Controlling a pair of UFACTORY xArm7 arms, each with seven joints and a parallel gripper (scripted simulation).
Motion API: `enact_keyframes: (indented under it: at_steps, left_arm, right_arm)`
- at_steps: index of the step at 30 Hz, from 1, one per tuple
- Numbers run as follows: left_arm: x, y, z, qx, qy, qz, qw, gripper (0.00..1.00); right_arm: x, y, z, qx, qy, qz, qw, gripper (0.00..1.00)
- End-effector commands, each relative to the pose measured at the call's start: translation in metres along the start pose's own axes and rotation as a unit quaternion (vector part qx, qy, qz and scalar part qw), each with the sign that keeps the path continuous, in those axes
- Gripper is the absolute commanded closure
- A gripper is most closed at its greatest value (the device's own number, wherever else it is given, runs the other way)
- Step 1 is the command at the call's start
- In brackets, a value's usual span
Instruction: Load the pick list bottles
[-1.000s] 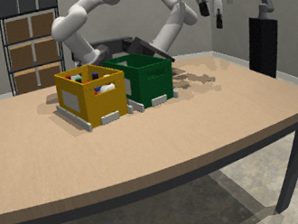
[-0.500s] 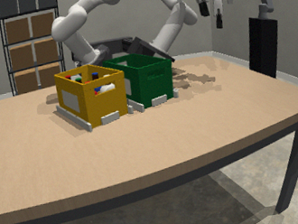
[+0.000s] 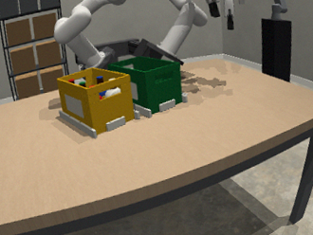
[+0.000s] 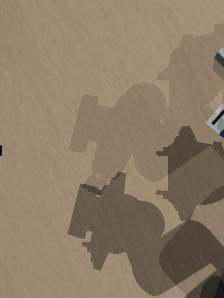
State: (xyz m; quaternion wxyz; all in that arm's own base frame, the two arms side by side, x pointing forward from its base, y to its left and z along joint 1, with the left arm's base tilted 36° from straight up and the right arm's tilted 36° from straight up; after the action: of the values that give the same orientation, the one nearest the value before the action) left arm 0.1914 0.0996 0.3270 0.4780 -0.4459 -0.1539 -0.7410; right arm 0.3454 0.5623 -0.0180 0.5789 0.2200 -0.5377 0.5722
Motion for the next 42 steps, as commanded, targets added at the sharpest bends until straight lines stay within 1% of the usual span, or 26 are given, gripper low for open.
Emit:
enact_keyframes:
  at_steps: [1, 5, 9, 11, 12, 19, 22, 26, 28, 29, 33, 41, 42]
  left_arm:
    - [0.001, 0.0, 0.001, 0.0, 0.001, -0.001, 1.0, 0.0]
    - [0.001, 0.0, 0.001, 0.0, 0.001, -0.001, 1.0, 0.0]
    - [0.001, 0.0, 0.001, 0.0, 0.001, -0.001, 1.0, 0.0]
    - [0.001, 0.0, 0.001, 0.0, 0.001, -0.001, 1.0, 0.0]
    - [0.001, 0.0, 0.001, 0.0, 0.001, -0.001, 1.0, 0.0]
    - [0.001, 0.0, 0.001, 0.0, 0.001, -0.001, 1.0, 0.0]
    - [0.001, 0.0, 0.001, 0.0, 0.001, -0.001, 1.0, 0.0]
    - [0.001, 0.0, 0.001, 0.0, 0.001, -0.001, 1.0, 0.0]
    - [0.001, 0.0, 0.001, 0.0, 0.001, -0.001, 1.0, 0.0]
    - [0.001, 0.0, 0.001, 0.0, 0.001, -0.001, 1.0, 0.0]
    - [0.001, 0.0, 0.001, 0.0, 0.001, -0.001, 1.0, 0.0]
    - [0.001, 0.0, 0.001, 0.0, 0.001, -0.001, 1.0, 0.0]
    - [0.001, 0.0, 0.001, 0.0, 0.001, -0.001, 1.0, 0.0]
  right_arm:
    - [-0.002, 0.003, 0.005, 0.035, 0.067, -0.009, 0.997, 0.35]
    - [-0.007, 0.008, 0.022, 0.094, 0.07, -0.015, 0.993, 0.35]
    - [-0.014, 0.013, 0.039, 0.159, 0.078, -0.021, 0.984, 0.35]
    - [-0.014, 0.013, 0.039, 0.159, 0.078, -0.021, 0.984, 0.35]
    - [-0.016, 0.014, 0.043, 0.195, 0.084, -0.025, 0.977, 0.35]
    - [-0.028, 0.023, 0.075, 0.3, 0.084, -0.035, 0.949, 0.35]
    - [-0.034, 0.027, 0.087, 0.336, 0.092, -0.042, 0.936, 0.35]
    - [-0.041, 0.032, 0.104, 0.379, 0.111, -0.054, 0.917, 0.35]
    - [-0.041, 0.032, 0.104, 0.379, 0.111, -0.054, 0.917, 0.35]
    - [-0.043, 0.033, 0.108, 0.397, 0.112, -0.057, 0.909, 0.35]
    - [-0.05, 0.038, 0.126, 0.408, 0.107, -0.057, 0.905, 0.35]
    - [-0.063, 0.048, 0.165, 0.42, 0.076, -0.045, 0.903, 0.35]
    - [-0.065, 0.049, 0.169, 0.42, 0.076, -0.045, 0.903, 0.35]
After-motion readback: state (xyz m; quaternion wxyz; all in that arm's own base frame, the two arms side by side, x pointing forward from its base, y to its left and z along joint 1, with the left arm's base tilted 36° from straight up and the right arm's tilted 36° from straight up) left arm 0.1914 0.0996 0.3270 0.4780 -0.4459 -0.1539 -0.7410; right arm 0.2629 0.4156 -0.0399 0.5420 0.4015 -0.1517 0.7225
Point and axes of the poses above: on each arm, the point where the finger pads meet when closed, its own x axis back along the fingers, its own y axis across the jaws, z = x × y, the point moved 4 cm from there along x, back along the fingers, and after that the axes turned 8 degrees about x, right-handed, at the moved point
